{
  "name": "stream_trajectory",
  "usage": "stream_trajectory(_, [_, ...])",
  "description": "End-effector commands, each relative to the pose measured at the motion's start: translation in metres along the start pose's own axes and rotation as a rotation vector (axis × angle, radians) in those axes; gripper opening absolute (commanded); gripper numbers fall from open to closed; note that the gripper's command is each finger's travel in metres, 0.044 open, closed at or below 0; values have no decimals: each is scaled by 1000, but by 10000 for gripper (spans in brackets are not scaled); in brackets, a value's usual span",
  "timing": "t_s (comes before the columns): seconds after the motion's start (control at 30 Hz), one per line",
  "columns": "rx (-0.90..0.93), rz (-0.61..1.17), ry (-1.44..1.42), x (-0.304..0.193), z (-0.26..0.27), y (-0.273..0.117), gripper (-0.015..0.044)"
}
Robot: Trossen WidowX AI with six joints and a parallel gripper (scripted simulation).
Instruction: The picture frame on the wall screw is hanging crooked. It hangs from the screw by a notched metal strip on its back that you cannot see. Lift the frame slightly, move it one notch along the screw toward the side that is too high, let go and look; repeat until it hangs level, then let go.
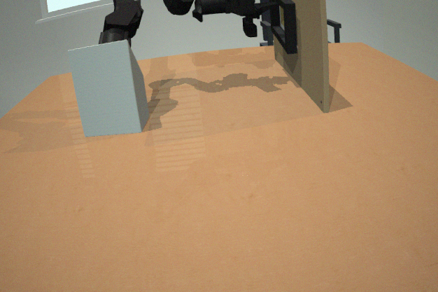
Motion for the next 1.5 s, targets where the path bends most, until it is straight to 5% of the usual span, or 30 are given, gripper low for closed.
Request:
stream_trajectory(0.0, [0, 1, 5, 0, 0, 0, 0])
stream_trajectory(1.47, [0, 1, 4, -1, 8, 0, 0])
Point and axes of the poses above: the point midway between the two fingers, 35 mm back from their tips, its own y axis out along the fingers, its own z axis across the jaws, x = y × z, the point moved 8 cm from there along -y, back along the fingers, and after that the axes turned 6 degrees about y, right-handed, at the moved point
